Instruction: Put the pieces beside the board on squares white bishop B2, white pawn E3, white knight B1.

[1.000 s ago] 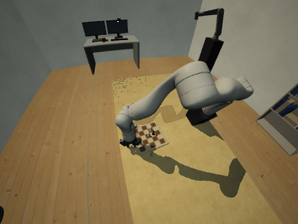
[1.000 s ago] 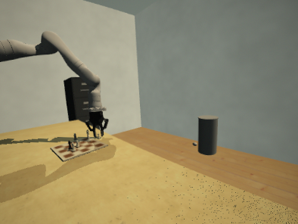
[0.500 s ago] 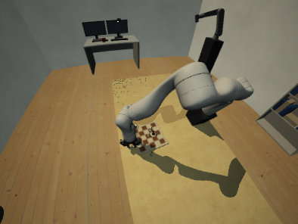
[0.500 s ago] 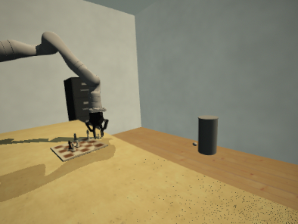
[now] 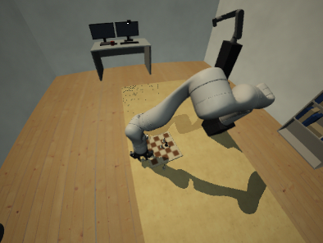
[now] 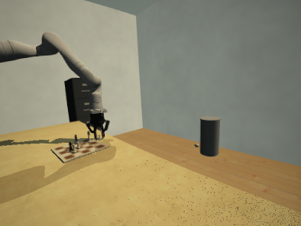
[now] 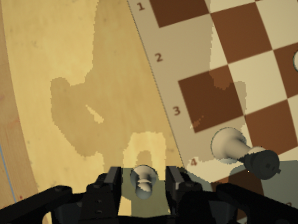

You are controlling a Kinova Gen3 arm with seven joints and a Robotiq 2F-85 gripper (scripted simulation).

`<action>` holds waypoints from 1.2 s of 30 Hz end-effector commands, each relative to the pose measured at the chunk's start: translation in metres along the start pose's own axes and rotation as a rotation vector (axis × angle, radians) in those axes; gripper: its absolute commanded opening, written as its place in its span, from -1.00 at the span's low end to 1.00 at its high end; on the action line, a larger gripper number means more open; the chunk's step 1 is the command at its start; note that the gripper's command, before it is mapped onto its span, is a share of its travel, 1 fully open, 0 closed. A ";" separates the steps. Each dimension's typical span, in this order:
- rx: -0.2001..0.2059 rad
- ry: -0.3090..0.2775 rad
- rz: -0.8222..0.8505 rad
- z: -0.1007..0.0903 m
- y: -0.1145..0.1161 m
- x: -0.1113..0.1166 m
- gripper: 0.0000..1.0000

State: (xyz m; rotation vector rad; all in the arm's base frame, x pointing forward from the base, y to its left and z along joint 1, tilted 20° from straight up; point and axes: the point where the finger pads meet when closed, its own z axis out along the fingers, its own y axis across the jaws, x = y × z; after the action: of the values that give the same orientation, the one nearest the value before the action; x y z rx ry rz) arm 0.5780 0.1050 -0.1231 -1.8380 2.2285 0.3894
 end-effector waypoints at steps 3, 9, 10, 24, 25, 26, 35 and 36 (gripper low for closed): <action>0.002 0.000 0.000 -0.001 -0.001 0.000 -0.33; 0.002 0.000 0.000 -0.001 -0.001 0.000 -0.33; 0.002 0.000 0.000 -0.001 -0.001 0.000 -1.00; 0.002 0.000 0.000 -0.001 -0.001 0.000 -1.00; 0.002 0.000 0.000 -0.001 -0.001 0.000 -1.00; 0.002 0.000 0.000 -0.001 -0.001 0.000 -1.00; 0.002 0.000 0.000 -0.001 -0.001 0.000 -1.00; 0.002 0.000 0.000 -0.001 -0.001 0.000 -1.00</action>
State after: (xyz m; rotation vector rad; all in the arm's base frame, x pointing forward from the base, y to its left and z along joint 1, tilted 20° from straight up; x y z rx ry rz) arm 0.5790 0.1044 -0.1222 -1.8369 2.2280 0.3868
